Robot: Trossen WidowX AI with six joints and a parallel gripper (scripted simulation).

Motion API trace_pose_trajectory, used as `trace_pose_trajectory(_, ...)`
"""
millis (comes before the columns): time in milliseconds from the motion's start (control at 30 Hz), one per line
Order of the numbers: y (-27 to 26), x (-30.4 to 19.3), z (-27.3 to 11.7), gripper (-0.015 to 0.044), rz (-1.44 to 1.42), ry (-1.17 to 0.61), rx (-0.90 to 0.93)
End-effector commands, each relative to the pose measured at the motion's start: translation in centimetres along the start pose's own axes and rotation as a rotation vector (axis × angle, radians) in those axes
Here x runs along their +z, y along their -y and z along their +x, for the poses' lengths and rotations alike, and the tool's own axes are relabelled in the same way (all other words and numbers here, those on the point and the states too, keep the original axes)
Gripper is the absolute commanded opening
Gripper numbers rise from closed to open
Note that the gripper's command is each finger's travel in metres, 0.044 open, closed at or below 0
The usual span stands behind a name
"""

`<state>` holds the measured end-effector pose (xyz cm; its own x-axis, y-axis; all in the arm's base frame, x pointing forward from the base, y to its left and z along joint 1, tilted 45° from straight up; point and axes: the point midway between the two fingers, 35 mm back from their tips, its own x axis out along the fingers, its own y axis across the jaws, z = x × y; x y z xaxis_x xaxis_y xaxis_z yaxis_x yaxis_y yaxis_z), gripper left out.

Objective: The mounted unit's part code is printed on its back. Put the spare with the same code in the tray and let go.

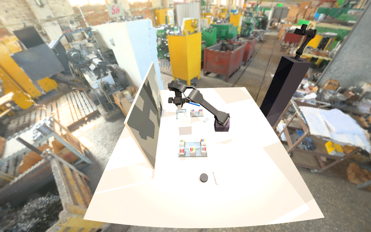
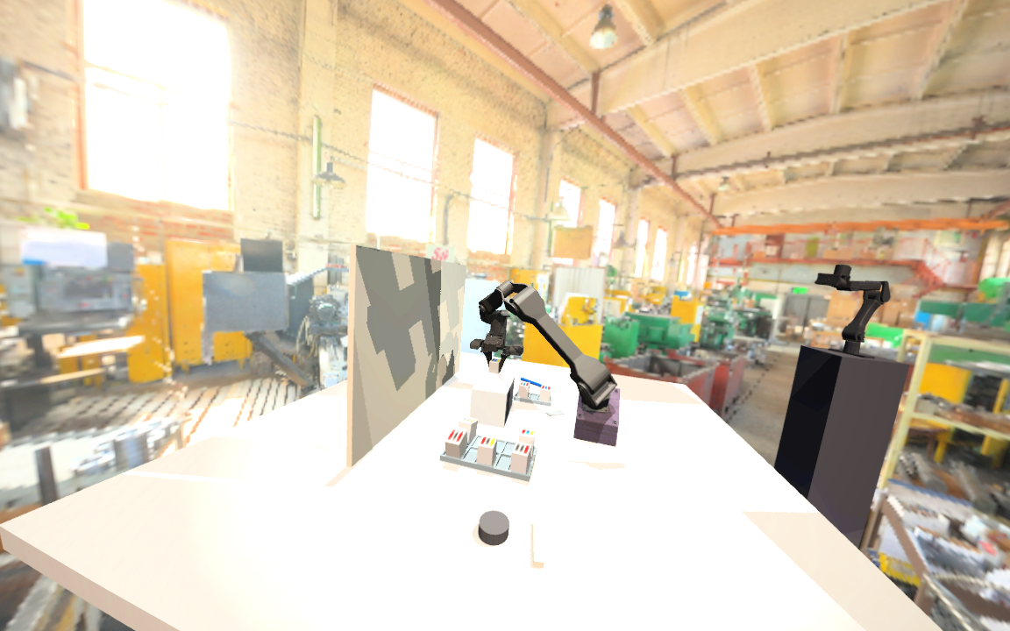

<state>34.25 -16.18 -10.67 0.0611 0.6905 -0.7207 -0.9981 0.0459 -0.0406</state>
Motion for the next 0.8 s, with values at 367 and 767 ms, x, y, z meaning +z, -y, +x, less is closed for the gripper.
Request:
trace_pose_trajectory(367, -0.1, 0.1, 1.3, 0.0, 0.007, 0.005, -0.004)
trace_pose_trajectory(767, -0.2, 0.2, 2.3, 0.0, 0.007, 0.006, -0.004)
